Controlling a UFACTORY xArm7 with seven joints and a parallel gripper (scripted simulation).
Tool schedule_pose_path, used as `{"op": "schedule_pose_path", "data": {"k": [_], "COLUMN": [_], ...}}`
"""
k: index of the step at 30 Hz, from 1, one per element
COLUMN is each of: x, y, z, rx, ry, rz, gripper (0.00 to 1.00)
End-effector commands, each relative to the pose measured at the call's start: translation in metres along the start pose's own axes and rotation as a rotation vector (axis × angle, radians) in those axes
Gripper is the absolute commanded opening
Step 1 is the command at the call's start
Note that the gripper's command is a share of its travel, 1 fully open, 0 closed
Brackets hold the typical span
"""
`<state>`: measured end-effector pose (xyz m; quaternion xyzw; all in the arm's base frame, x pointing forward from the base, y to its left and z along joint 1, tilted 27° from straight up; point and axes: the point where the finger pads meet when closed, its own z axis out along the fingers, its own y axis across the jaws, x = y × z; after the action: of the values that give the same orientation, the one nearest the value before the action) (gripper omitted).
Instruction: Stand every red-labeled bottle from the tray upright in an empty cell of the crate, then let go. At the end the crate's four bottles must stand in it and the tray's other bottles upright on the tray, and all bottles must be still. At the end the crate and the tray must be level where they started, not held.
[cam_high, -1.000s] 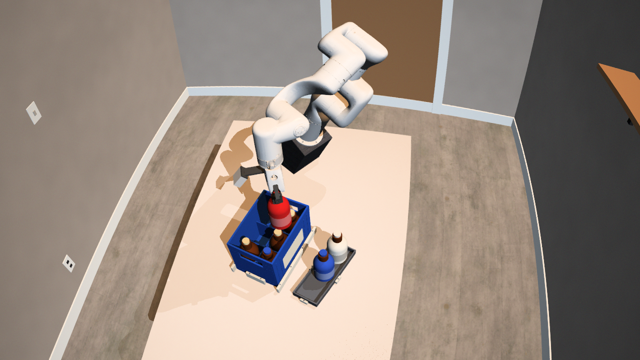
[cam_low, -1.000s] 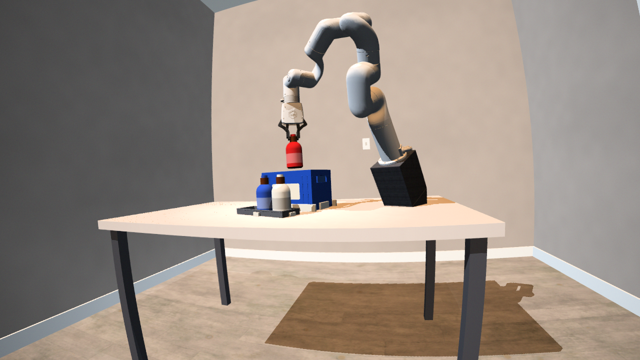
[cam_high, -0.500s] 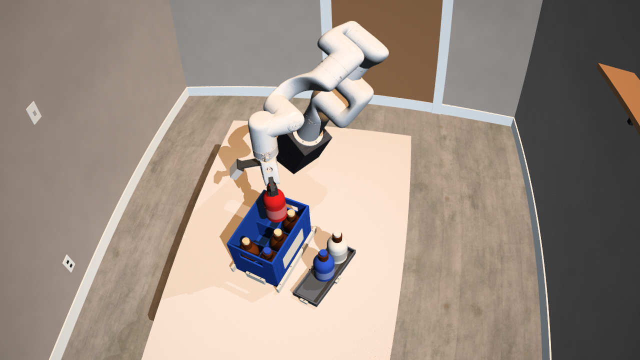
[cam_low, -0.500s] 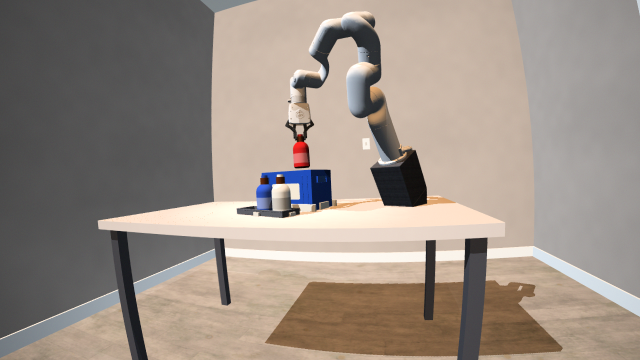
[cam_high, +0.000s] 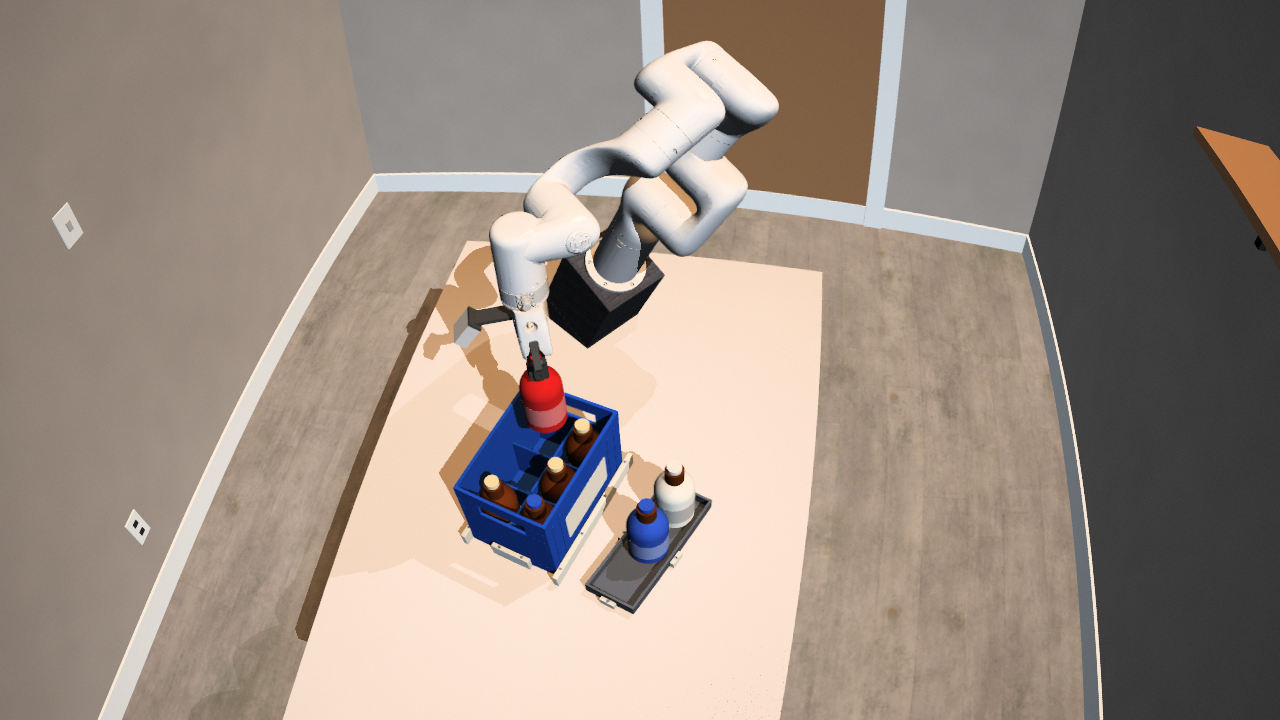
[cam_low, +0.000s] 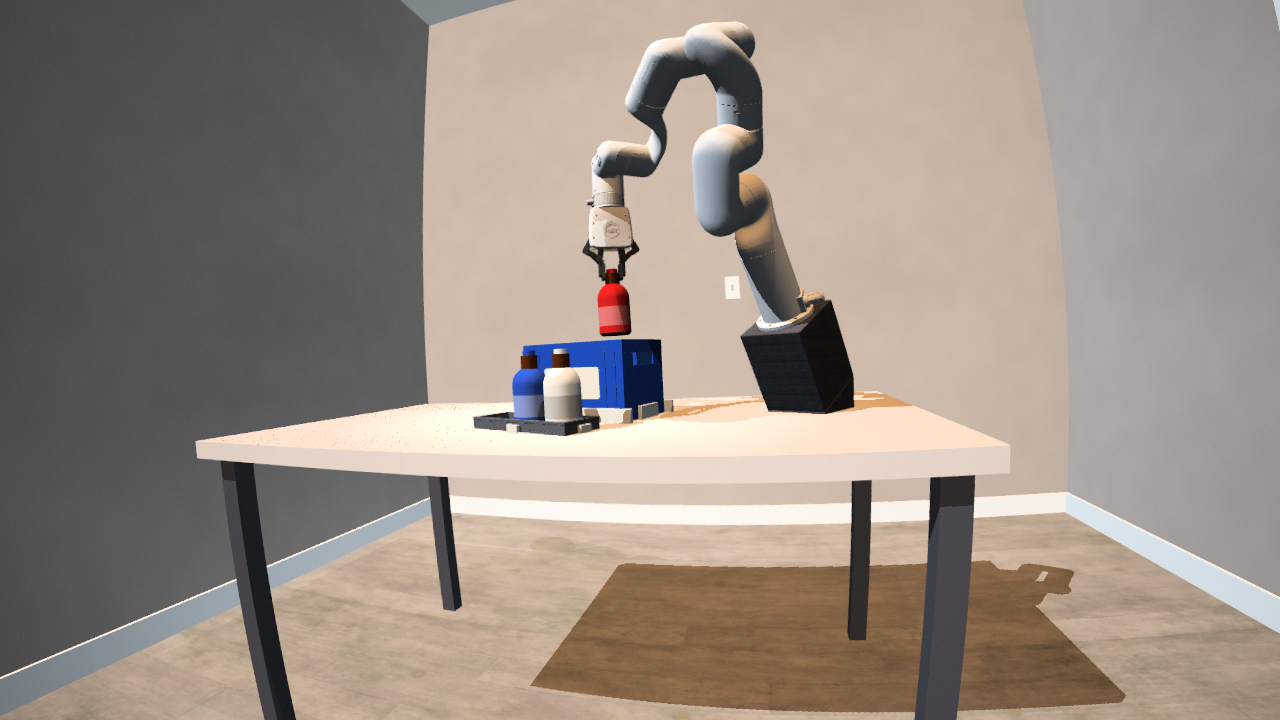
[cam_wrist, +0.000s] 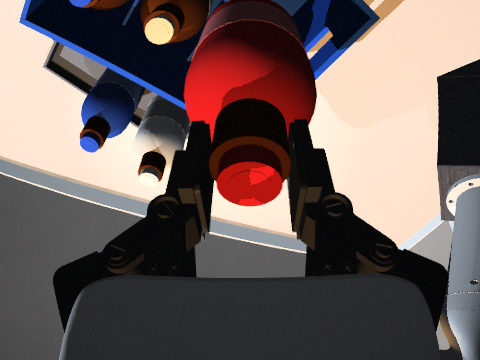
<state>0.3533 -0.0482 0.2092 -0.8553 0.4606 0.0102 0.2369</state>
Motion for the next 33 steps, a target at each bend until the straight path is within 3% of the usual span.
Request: {"op": "schedule_pose_path", "data": {"k": [1, 33], "x": [0.003, 0.011], "y": [0.008, 0.037], "z": [-0.002, -0.002], "rx": [0.003, 0.003], "ry": [0.004, 0.004], "rz": [0.000, 0.000], "gripper": [0.00, 0.00]}}
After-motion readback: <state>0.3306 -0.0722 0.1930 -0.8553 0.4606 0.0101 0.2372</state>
